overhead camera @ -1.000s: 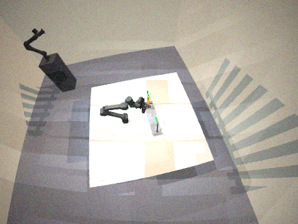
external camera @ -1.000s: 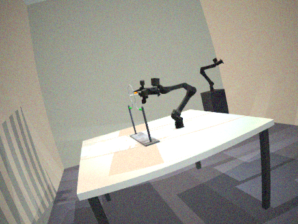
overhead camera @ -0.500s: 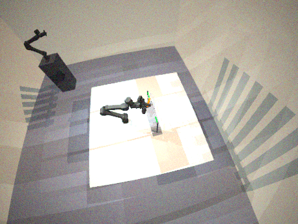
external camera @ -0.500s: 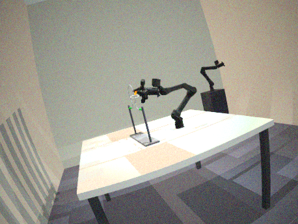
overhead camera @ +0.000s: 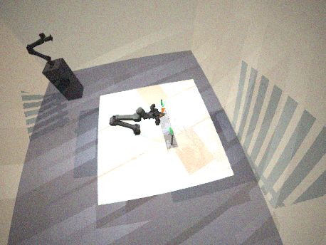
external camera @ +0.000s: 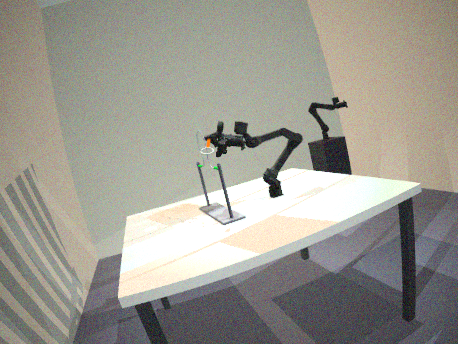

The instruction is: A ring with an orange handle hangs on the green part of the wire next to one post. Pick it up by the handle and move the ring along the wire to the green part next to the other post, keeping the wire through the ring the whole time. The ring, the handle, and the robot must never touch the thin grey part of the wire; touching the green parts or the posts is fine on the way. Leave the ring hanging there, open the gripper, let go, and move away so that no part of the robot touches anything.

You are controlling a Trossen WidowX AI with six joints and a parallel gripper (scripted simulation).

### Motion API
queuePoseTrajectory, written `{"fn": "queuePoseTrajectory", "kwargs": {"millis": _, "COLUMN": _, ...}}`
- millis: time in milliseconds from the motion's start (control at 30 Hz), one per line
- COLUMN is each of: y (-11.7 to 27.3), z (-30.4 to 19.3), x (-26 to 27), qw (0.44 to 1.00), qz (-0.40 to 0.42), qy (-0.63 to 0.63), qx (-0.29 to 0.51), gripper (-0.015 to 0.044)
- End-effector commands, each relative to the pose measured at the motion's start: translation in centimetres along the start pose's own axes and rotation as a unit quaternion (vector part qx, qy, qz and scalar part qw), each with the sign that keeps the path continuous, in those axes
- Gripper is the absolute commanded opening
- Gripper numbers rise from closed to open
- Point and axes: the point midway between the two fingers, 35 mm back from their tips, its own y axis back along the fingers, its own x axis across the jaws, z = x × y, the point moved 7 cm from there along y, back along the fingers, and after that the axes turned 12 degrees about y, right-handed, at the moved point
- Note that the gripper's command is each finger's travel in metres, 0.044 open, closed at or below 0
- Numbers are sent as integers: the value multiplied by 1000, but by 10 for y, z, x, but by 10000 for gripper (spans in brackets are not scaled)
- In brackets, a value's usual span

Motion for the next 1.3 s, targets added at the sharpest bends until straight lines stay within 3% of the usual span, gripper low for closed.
{"fn": "queuePoseTrajectory", "kwargs": {"millis": 0, "y": 0, "z": 1, "x": 2, "qw": 1000, "qz": -6, "qy": 15, "qx": -2, "gripper": -150}}
{"fn": "queuePoseTrajectory", "kwargs": {"millis": 600, "y": 3, "z": 4, "x": 20, "qw": 1000, "qz": 0, "qy": 8, "qx": 6, "gripper": -150}}
{"fn": "queuePoseTrajectory", "kwargs": {"millis": 1267, "y": 23, "z": 28, "x": 64, "qw": 980, "qz": 115, "qy": -160, "qx": 39, "gripper": -150}}
